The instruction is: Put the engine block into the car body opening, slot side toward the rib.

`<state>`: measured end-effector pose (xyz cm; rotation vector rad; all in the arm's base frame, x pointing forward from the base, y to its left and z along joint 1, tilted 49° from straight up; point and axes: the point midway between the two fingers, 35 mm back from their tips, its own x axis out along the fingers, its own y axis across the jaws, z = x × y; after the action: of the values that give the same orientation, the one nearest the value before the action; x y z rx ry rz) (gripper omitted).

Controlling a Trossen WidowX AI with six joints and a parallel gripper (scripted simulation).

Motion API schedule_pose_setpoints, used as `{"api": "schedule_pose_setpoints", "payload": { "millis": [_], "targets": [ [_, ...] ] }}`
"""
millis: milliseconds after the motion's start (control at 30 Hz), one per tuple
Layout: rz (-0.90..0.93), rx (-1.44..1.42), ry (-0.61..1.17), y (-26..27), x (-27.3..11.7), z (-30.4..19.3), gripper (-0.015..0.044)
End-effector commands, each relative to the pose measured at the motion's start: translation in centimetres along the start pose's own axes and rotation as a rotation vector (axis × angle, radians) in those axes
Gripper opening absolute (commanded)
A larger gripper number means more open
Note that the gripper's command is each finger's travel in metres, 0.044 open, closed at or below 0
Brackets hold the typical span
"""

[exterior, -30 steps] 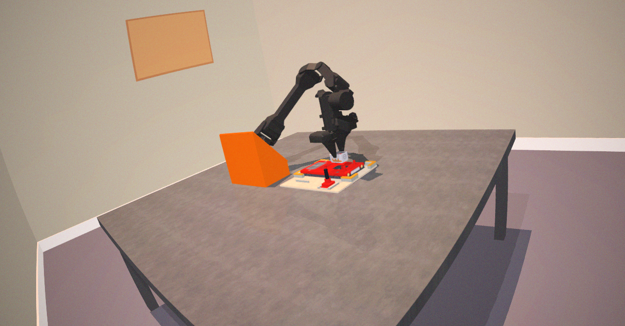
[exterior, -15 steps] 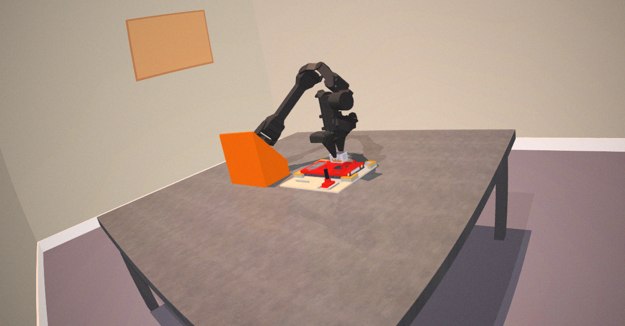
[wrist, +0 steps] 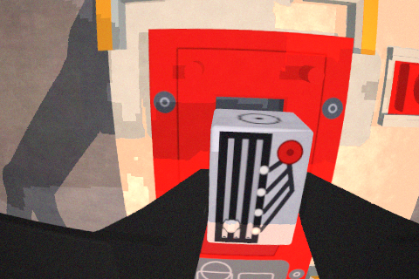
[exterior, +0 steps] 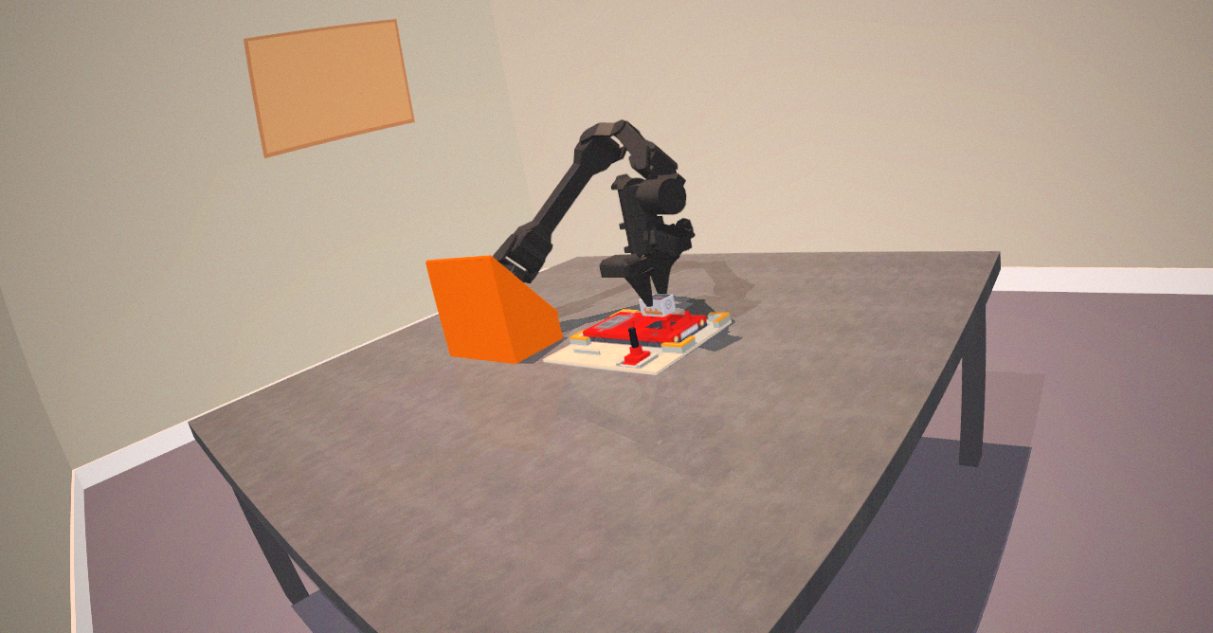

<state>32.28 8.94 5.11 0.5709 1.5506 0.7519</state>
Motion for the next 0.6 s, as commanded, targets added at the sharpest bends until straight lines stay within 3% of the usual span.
{"api": "schedule_pose_setpoints", "payload": {
  "millis": [0,300,567],
  "targets": [
    [0.004,0.090,-0.002,0.04,-0.02,0.00,0.0158],
    [0.004,0.127,-0.002,0.05,-0.03,-0.01,0.0158],
    [0.003,-0.087,-0.003,0.05,-0.02,0.01,0.0158]
  ]
}}
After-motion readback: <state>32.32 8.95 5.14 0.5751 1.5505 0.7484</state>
